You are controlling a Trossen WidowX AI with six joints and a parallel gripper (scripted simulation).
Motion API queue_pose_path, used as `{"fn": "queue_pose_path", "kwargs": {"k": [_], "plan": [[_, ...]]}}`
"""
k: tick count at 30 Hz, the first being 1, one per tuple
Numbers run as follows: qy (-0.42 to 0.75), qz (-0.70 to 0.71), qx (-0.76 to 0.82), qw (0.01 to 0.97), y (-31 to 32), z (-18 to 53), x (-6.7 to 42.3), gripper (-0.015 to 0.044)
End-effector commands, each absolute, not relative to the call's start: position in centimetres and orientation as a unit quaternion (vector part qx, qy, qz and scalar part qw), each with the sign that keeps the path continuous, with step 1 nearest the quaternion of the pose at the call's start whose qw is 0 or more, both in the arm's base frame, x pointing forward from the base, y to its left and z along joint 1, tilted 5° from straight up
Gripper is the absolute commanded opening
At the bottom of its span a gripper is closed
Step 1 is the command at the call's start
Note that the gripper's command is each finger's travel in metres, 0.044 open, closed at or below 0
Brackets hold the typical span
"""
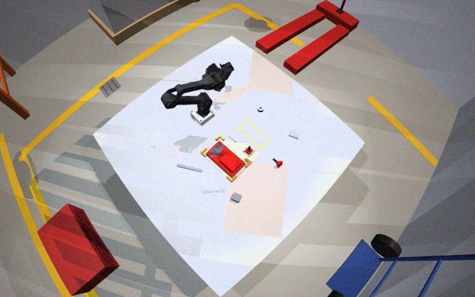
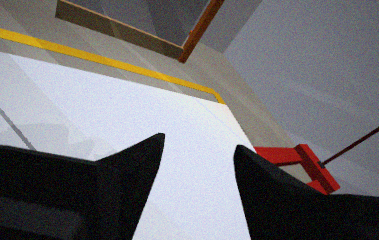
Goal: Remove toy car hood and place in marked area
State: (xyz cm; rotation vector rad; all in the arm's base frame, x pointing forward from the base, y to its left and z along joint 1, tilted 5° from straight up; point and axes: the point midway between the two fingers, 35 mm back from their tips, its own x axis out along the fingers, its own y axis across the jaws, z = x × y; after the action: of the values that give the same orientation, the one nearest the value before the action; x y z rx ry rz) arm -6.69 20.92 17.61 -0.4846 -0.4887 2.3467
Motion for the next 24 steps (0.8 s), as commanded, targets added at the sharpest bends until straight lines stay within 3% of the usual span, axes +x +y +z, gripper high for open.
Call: {"fn": "queue_pose_path", "kwargs": {"k": [1,9,16,24], "plan": [[-0.184,0.901,-0.188,0.345,21.0,17.6,-6.5,0.0245],[-0.002,0.818,-0.233,0.527,24.5,18.1,3.7,0.044],[0.174,0.686,-0.235,0.666,23.2,17.5,14.6,0.044],[0.36,0.497,-0.19,0.767,16.4,16.0,25.6,0.044]]}}
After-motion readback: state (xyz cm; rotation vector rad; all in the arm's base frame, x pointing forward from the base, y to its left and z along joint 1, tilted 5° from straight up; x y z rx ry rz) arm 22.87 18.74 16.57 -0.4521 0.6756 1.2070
